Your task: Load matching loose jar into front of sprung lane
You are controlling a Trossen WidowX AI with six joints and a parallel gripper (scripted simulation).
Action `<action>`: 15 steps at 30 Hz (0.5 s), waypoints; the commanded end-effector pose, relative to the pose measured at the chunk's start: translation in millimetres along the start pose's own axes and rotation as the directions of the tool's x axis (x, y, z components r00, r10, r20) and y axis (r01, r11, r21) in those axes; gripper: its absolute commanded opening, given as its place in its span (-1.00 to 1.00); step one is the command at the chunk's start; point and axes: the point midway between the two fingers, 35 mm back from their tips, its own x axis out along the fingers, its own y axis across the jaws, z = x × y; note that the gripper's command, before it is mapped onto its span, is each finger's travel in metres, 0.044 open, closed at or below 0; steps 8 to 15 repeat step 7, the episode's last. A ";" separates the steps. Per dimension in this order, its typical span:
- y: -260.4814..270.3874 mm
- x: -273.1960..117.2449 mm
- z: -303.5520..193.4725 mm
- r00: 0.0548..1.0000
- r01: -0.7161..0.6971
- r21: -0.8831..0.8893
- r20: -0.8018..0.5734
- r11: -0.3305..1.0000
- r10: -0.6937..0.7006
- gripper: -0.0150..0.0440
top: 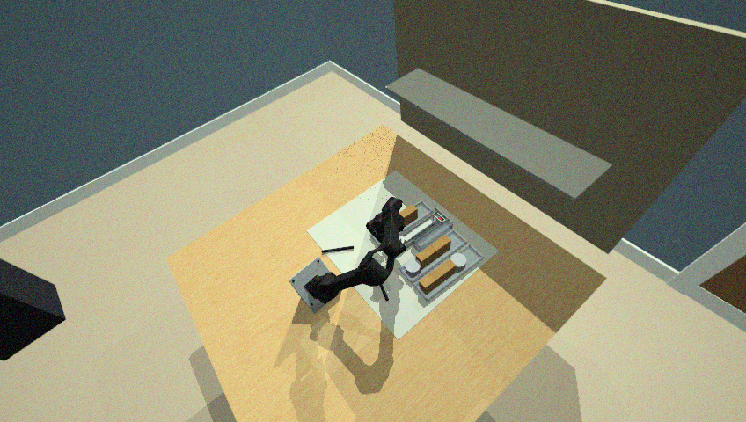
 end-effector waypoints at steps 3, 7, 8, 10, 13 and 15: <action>1.3 -0.1 -21.0 1.000 -0.004 0.001 -0.004 1.000 0.004 0.54; 1.4 0.0 -35.2 1.000 -0.004 0.000 -0.004 1.000 0.004 0.54; 1.4 0.0 -35.2 1.000 -0.004 0.000 -0.004 1.000 0.004 0.54; 1.4 0.0 -35.2 1.000 -0.004 0.000 -0.004 1.000 0.004 0.54; 1.4 0.0 -35.2 1.000 -0.004 0.000 -0.004 1.000 0.004 0.54; 1.4 0.0 -35.2 1.000 -0.004 0.000 -0.004 1.000 0.004 0.54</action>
